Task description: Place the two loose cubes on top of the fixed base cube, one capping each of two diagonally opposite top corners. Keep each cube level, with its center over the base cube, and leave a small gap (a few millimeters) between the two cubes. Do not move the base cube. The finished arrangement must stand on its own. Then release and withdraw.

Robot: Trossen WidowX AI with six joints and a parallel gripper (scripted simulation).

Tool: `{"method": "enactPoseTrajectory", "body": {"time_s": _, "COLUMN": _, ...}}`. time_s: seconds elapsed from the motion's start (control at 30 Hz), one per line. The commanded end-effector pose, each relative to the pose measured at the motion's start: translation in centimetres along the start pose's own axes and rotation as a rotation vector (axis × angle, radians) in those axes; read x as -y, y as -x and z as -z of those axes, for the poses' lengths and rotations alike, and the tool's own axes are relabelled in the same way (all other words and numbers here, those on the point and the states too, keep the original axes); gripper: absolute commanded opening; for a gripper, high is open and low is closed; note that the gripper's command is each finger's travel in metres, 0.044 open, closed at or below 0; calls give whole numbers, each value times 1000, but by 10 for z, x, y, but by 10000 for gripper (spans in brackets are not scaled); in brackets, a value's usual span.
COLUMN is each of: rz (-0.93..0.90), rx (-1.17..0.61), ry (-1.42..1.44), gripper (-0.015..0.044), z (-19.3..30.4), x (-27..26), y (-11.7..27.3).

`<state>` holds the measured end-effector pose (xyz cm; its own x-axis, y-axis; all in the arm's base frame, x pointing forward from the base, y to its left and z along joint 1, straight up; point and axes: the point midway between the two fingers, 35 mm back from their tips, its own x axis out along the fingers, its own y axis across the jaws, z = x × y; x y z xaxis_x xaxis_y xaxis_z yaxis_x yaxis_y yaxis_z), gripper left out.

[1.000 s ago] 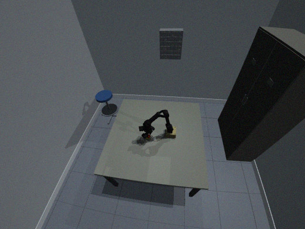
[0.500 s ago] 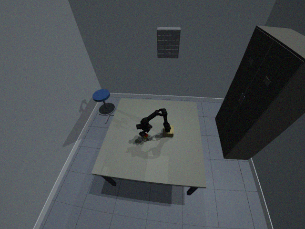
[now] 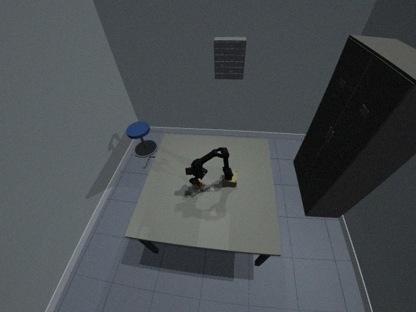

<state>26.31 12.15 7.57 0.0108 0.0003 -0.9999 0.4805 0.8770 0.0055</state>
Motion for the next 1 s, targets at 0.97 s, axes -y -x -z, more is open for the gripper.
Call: {"method": "enactPoseTrajectory", "body": {"time_s": 0.97, "rz": -6, "rx": -7, "ry": 0, "gripper": 400, "z": 84, "x": -70, "y": 15}}
